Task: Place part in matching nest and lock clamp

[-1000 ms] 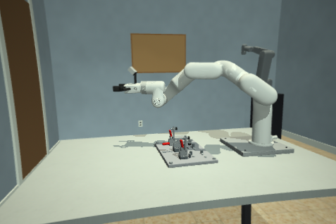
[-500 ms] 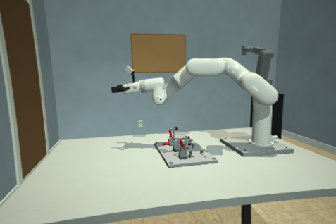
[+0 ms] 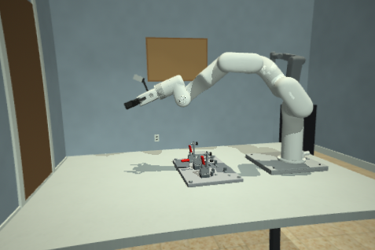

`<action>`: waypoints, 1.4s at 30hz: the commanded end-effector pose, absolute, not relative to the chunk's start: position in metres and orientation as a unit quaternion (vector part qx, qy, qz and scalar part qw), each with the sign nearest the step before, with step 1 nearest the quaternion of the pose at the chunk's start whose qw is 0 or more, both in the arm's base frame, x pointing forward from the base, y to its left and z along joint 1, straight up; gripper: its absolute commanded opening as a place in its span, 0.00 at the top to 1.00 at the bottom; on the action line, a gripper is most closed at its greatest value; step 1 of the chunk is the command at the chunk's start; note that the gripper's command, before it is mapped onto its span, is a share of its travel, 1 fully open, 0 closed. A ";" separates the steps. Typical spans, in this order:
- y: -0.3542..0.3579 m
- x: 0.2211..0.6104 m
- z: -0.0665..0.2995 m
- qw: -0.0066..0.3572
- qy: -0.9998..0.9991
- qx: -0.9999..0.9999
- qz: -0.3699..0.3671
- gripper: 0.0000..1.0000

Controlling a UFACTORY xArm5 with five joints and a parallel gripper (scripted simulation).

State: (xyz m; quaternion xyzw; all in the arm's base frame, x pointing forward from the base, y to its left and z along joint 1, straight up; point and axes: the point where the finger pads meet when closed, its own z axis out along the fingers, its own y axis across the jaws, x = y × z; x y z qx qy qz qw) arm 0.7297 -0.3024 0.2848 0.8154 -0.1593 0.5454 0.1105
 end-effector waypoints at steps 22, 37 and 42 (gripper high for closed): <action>-0.128 0.659 0.244 0.016 -0.136 0.933 0.333 0.00; -0.043 0.569 0.219 -0.008 -0.113 0.974 0.197 0.00; -0.028 0.546 0.214 -0.010 -0.108 0.980 0.166 0.00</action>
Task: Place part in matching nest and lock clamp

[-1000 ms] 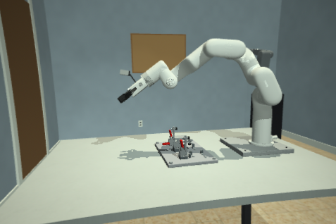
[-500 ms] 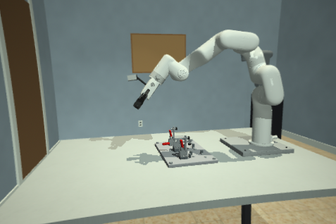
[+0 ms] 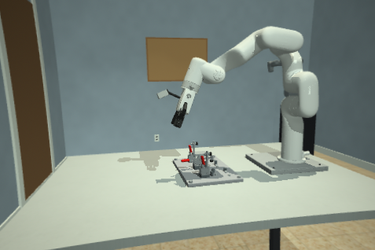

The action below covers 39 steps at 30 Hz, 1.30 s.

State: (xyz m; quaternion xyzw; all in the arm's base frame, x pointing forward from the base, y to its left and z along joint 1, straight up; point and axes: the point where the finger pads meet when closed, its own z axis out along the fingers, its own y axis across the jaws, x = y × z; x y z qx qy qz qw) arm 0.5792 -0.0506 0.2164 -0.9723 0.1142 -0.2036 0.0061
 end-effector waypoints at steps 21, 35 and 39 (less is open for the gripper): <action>0.031 0.416 0.194 0.002 0.078 -0.997 -0.014 0.00; 0.035 0.404 0.193 0.000 0.075 -0.997 -0.001 0.00; 0.035 0.404 0.193 0.000 0.075 -0.997 -0.001 0.00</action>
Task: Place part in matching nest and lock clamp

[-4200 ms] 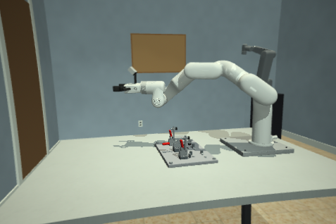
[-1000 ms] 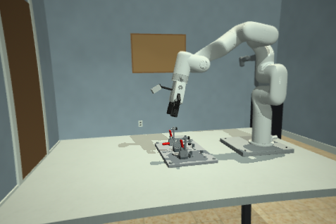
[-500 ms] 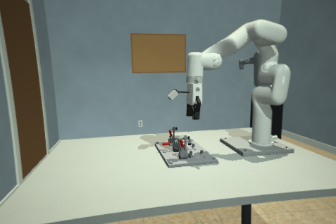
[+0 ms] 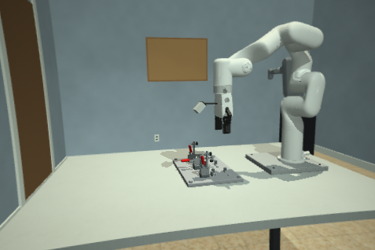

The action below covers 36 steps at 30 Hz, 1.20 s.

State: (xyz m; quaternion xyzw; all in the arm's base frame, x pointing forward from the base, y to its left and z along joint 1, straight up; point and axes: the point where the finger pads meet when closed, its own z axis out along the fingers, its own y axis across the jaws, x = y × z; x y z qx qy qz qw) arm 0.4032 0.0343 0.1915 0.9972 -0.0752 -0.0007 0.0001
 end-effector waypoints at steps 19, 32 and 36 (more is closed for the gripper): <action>0.035 0.404 0.193 0.000 -0.075 0.997 0.001 1.00; 0.035 0.404 0.193 0.000 -0.075 0.997 0.001 1.00; 0.035 0.404 0.193 0.000 -0.075 0.997 0.001 1.00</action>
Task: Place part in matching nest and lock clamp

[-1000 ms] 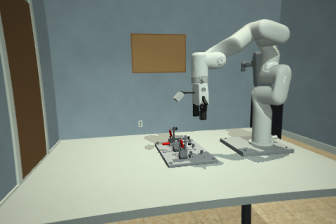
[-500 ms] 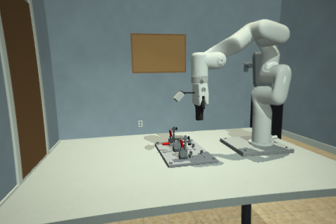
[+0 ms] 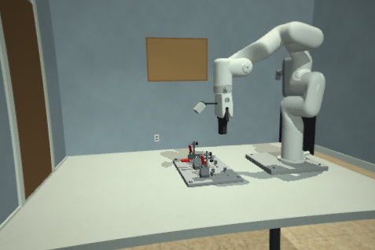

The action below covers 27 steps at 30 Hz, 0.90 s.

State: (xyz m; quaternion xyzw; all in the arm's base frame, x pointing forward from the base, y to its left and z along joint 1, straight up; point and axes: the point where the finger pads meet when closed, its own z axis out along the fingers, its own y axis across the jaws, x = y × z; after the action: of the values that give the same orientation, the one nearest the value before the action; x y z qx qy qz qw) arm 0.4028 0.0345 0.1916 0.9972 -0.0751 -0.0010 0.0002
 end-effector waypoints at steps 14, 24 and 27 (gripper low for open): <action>0.035 0.404 0.193 0.000 -0.075 0.997 0.001 0.53; 0.035 0.404 0.193 0.000 -0.075 0.997 0.001 0.53; 0.035 0.404 0.193 0.000 -0.075 0.997 0.001 0.53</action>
State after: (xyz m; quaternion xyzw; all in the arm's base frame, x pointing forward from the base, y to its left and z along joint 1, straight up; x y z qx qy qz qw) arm 0.4028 0.0345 0.1916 0.9972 -0.0751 -0.0010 0.0002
